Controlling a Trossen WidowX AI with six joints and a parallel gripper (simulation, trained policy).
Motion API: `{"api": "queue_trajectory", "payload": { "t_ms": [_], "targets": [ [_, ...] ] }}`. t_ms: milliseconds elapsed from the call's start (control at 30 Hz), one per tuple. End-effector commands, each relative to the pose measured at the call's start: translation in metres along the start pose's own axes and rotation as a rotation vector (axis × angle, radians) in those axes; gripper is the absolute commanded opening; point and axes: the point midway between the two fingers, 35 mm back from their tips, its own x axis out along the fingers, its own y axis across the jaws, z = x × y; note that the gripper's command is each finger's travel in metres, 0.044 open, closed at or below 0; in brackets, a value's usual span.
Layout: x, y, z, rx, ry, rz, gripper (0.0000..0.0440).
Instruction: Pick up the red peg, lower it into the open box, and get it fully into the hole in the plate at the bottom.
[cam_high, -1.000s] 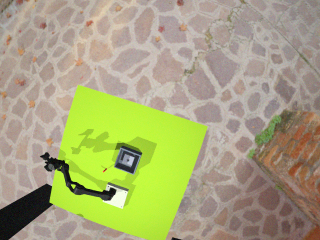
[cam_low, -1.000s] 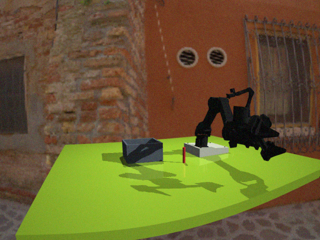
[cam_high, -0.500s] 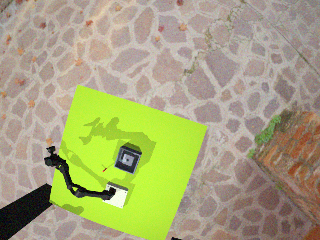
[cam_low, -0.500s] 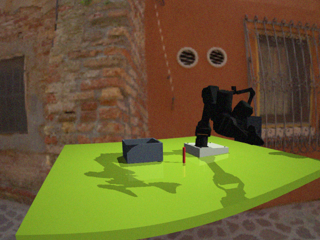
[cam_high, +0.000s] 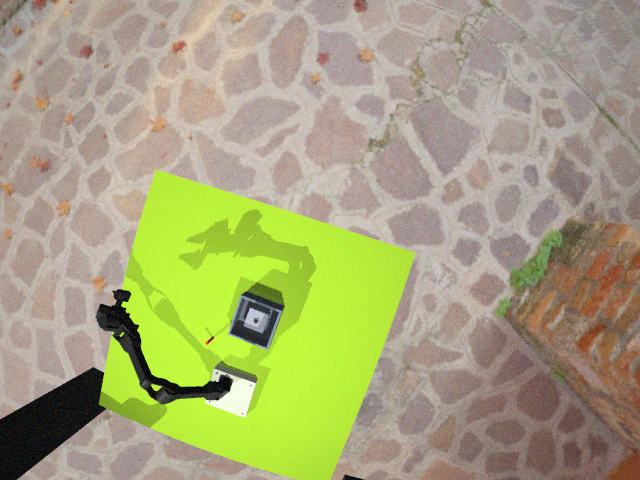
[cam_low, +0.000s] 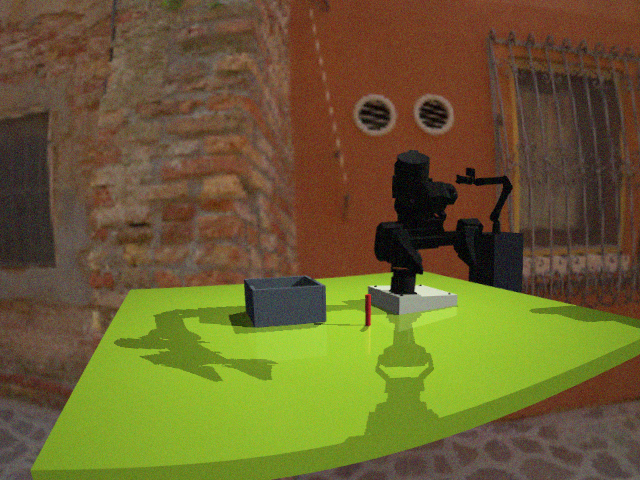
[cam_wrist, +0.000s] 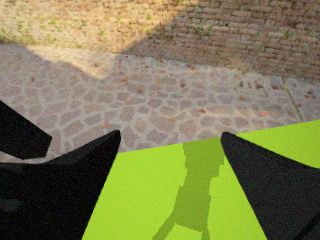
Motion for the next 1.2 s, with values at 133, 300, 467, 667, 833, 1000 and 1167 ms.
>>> {"api": "queue_trajectory", "payload": {
  "t_ms": [133, 300, 467, 667, 833, 1000, 1167],
  "targets": [
    [-0.036, -0.026, -0.013, 0.203, 0.103, -0.087, 0.0440],
    [-0.063, -0.040, -0.025, 0.349, 0.173, -0.154, 0.0440],
    [-0.089, -0.051, -0.041, 0.493, 0.239, -0.225, 0.0440],
    [-0.121, -0.061, -0.062, 0.665, 0.314, -0.317, 0.0440],
    [-0.147, -0.065, -0.082, 0.808, 0.372, -0.398, 0.0440],
    [-0.173, -0.066, -0.102, 0.948, 0.426, -0.485, 0.0440],
    [-0.198, -0.064, -0.124, 1.087, 0.477, -0.577, 0.0440]
  ]
}}
